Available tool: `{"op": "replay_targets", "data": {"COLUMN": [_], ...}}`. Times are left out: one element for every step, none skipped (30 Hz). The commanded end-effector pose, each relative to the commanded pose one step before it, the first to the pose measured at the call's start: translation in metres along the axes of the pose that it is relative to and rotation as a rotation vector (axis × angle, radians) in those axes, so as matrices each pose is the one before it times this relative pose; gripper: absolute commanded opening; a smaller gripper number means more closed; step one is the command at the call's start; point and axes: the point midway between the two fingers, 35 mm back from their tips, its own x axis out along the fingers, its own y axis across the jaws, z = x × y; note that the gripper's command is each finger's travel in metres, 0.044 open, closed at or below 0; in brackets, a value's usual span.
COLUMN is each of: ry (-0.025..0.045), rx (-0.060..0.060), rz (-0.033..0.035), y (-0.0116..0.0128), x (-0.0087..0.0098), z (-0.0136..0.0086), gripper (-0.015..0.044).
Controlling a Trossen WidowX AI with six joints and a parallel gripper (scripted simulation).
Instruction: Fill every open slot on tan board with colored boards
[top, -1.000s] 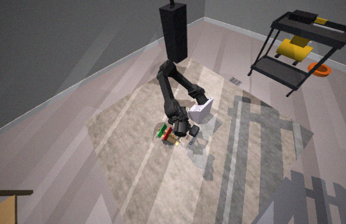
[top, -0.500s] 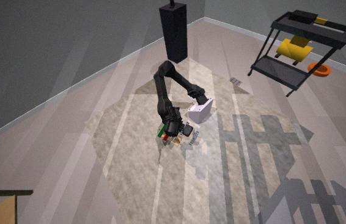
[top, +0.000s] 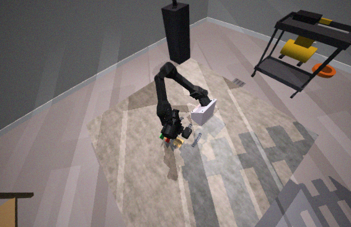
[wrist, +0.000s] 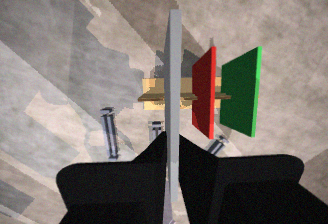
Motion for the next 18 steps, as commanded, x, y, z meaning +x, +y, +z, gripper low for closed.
{"op": "replay_targets", "data": {"ry": [0.00441, 0.00007, 0.00007, 0.00005, 0.00002, 0.00000, 0.00000, 0.00000, 0.00000, 0.00000, 0.00000, 0.00000, 0.00000, 0.00000, 0.00000, 0.00000, 0.00000, 0.00000], "rx": [-0.0057, 0.0000, 0.0000, 0.0000, 0.0000, 0.0000, 0.0000, 0.0000, 0.0000, 0.0000, 0.0000, 0.0000, 0.0000, 0.0000, 0.0000, 0.0000, 0.0000, 0.0000], "rz": [-0.00365, -0.00025, -0.00023, -0.00015, -0.00005, 0.00000, 0.00001, -0.00001, -0.00002, -0.00002, -0.00002, -0.00002, -0.00002, -0.00002, -0.00002, -0.00002, -0.00002, -0.00002], "y": [-0.00075, -0.00004, -0.00004, -0.00003, -0.00001, 0.00000, -0.00006, -0.00002, -0.00002, -0.00001, 0.00001, 0.00003, 0.00002, 0.00001, 0.00000, -0.00001, -0.00001, -0.00001], "x": [0.01295, 0.00289, 0.00233, 0.00139, 0.00046, 0.00000, -0.00014, 0.00014, 0.00039, 0.00055, 0.00057, 0.00051, 0.00050, 0.00053, 0.00058, 0.00061, 0.00061, 0.00060], "z": [-0.00110, -0.00013, -0.00013, -0.00009, -0.00003, 0.00000, 0.00003, 0.00003, 0.00004, 0.00002, -0.00003, -0.00005, -0.00004, -0.00001, 0.00000, 0.00001, 0.00001, 0.00000], "gripper": [0.0000, 0.0000, 0.0000, 0.0000, 0.0000, 0.0000, 0.0000, 0.0000, 0.0000, 0.0000, 0.0000, 0.0000, 0.0000, 0.0000, 0.0000, 0.0000, 0.0000, 0.0000]}}
